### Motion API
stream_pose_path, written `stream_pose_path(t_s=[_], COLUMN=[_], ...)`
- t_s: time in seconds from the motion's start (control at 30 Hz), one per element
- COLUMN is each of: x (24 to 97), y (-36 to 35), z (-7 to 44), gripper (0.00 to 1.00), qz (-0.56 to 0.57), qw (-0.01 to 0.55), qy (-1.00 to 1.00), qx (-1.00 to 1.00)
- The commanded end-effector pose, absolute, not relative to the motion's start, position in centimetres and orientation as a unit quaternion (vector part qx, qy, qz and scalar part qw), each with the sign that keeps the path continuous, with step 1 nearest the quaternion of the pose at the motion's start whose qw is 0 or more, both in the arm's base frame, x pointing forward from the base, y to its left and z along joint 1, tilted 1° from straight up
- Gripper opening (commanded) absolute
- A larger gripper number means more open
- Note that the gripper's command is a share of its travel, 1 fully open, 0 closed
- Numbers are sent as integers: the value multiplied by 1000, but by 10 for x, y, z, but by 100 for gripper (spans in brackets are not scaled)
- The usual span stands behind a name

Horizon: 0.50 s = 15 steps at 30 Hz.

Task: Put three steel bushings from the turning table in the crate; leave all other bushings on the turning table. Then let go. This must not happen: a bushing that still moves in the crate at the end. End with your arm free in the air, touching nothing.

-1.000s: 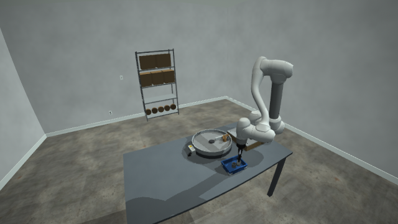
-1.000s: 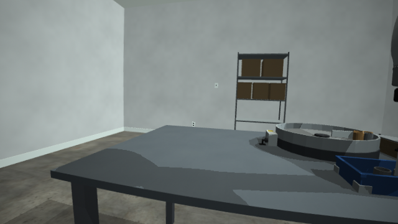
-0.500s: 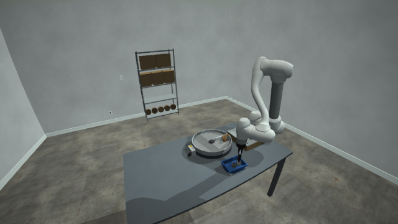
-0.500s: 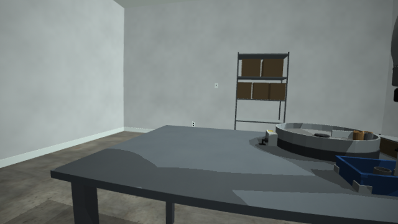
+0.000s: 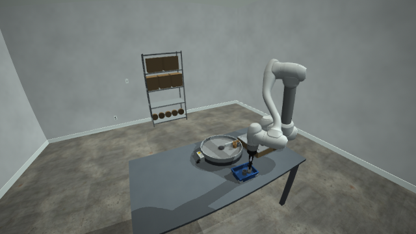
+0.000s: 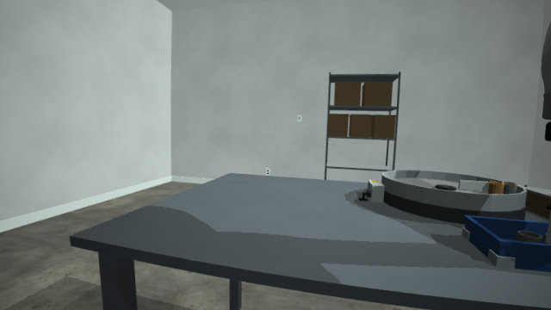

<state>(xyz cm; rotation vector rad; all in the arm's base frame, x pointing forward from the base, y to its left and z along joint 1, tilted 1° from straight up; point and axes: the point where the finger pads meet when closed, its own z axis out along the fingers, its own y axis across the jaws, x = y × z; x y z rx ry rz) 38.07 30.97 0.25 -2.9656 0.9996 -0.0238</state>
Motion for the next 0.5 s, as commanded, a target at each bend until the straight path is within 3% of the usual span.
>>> stream_pose_path(t_s=[0.0, 0.47], x=[381, 380], y=[310, 309], z=[7, 63], gripper=[10, 10], qz=[-9, -9], qw=[6, 6], qy=[321, 321], qx=[-947, -947])
